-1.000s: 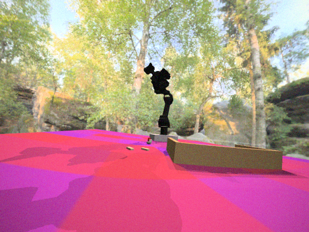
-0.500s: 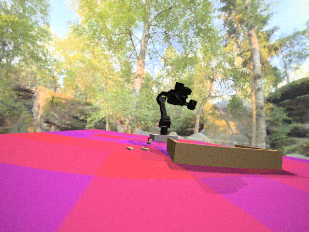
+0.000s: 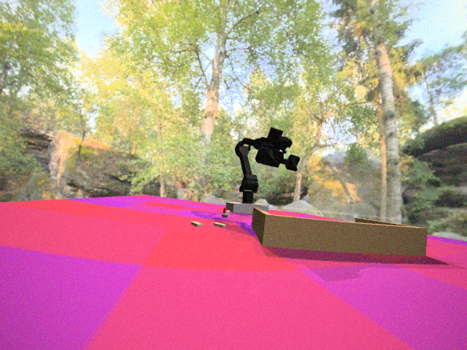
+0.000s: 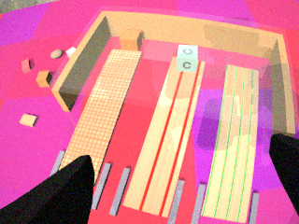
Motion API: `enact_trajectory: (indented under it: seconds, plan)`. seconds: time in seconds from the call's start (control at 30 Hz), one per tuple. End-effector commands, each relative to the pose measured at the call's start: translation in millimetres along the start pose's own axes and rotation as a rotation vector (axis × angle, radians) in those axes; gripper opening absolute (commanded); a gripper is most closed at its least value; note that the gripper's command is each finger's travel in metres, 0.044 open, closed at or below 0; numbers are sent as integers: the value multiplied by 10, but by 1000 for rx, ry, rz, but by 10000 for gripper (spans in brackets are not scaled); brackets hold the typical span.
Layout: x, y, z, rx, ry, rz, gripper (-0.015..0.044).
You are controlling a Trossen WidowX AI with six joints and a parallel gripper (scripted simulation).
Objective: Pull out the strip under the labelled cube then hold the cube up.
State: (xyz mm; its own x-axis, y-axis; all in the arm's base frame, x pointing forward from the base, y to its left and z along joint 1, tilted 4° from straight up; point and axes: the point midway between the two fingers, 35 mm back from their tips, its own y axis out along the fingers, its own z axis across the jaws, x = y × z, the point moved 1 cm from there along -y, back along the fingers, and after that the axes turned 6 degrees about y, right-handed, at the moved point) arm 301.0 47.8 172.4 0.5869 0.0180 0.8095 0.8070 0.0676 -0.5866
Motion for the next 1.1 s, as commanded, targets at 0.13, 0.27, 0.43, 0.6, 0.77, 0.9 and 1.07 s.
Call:
enact_trajectory:
  seconds: [0.13,0.27,0.43,0.6,0.77,0.9,1.07]
  plan:
    - [14,321,79,-26,95,245,216]
    - [-26,569,138,-62,162,423,111]
    - [-144,877,204,-132,241,641,0]
    - [-343,1163,252,-230,312,855,0]
    - [-412,1234,252,-264,331,914,0]
    - [-421,1241,251,-264,331,914,0]
    - [-479,1291,244,-264,331,914,0]
